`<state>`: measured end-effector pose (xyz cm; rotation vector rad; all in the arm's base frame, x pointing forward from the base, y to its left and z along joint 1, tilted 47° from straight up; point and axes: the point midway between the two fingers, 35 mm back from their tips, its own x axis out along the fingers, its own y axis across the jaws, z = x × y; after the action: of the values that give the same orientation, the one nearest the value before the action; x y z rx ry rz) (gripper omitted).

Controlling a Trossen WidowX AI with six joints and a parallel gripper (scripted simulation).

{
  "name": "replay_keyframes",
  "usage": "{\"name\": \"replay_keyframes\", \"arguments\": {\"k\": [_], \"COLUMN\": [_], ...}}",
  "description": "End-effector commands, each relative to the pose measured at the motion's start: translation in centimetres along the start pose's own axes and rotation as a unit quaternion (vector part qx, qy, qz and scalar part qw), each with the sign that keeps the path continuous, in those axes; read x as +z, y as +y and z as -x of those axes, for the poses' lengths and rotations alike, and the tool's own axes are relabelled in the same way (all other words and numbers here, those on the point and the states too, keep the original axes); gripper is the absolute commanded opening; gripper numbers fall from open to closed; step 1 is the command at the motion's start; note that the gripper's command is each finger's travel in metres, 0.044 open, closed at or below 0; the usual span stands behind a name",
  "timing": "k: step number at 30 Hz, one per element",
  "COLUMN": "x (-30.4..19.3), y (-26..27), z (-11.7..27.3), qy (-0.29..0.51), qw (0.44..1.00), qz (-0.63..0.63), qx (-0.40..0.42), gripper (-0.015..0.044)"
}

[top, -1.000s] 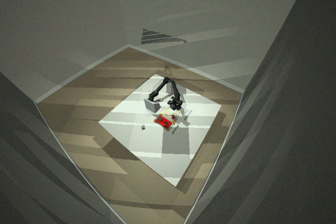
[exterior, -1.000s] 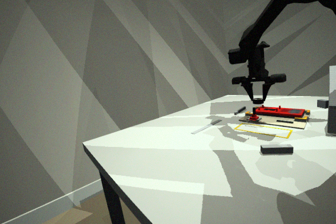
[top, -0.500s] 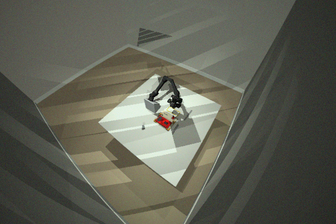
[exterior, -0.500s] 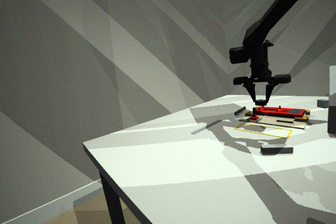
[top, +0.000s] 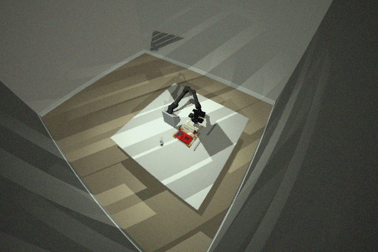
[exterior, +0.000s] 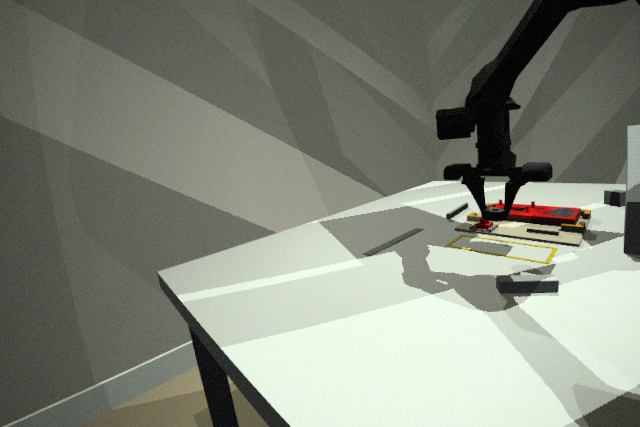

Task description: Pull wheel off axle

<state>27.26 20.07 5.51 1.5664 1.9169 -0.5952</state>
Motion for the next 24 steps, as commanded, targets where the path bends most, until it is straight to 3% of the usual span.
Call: {"name": "replay_keyframes", "arguments": {"k": [1,8,14,24], "x": [0.3,0.2,0.2,-0.1], "y": [-0.3,-0.6,-0.7,-0.6], "z": [-2.4,-6.0,-6.4,-6.0], "qy": [-0.003,0.0,0.001,0.003], "qw": [1.0,1.0,1.0,1.0], "qz": [-0.006,-0.006,-0.007,-0.002], "qx": [-0.005,-0.005,-0.005,-0.007], "gripper": [0.0,0.0,0.0,0.0263]}}
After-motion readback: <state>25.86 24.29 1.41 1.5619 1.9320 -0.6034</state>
